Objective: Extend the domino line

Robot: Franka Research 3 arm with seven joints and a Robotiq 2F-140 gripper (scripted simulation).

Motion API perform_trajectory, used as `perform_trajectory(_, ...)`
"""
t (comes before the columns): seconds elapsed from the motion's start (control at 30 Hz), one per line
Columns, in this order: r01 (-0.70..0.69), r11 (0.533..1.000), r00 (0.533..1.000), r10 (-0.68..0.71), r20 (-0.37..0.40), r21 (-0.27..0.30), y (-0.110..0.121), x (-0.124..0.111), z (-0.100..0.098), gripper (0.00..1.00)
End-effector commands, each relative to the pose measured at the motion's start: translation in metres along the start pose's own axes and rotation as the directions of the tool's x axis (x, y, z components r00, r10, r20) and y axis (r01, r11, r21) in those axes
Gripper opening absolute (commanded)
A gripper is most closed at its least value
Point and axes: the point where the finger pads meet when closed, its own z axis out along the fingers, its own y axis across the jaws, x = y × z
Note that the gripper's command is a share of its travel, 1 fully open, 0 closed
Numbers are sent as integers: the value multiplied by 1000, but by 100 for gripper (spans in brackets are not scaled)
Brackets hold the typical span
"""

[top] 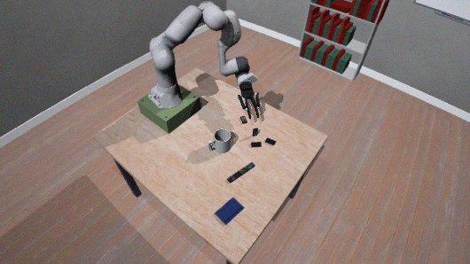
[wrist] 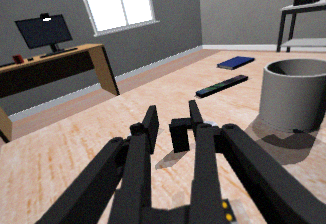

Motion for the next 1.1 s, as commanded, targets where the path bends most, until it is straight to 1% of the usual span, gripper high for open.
perform_trajectory(0.0,8,1000,1000,-8,-1,0,-1,13,11,34)
perform_trajectory(0.1,8,1000,1000,-8,-1,0,-2,28,21,34)
perform_trajectory(0.23,9,1000,1000,-9,0,-2,0,53,40,34)
perform_trajectory(0.3,9,1000,1000,-9,0,-2,0,53,40,34)
perform_trajectory(0.33,14,1000,1000,-14,17,1,0,55,43,34)
perform_trajectory(0.5,54,998,989,-59,139,37,0,57,46,34)
perform_trajectory(0.63,81,993,963,-101,251,88,-4,61,49,34)
perform_trajectory(0.77,131,983,896,-174,408,131,-2,59,55,34)
perform_trajectory(0.8,131,982,884,-179,433,138,-2,60,56,34)
perform_trajectory(0.87,131,982,884,-179,433,138,-2,60,56,34)
perform_trajectory(0.9,141,977,855,-202,478,161,-3,61,57,34)
perform_trajectory(1.07,135,971,775,-228,589,198,-5,64,63,34)
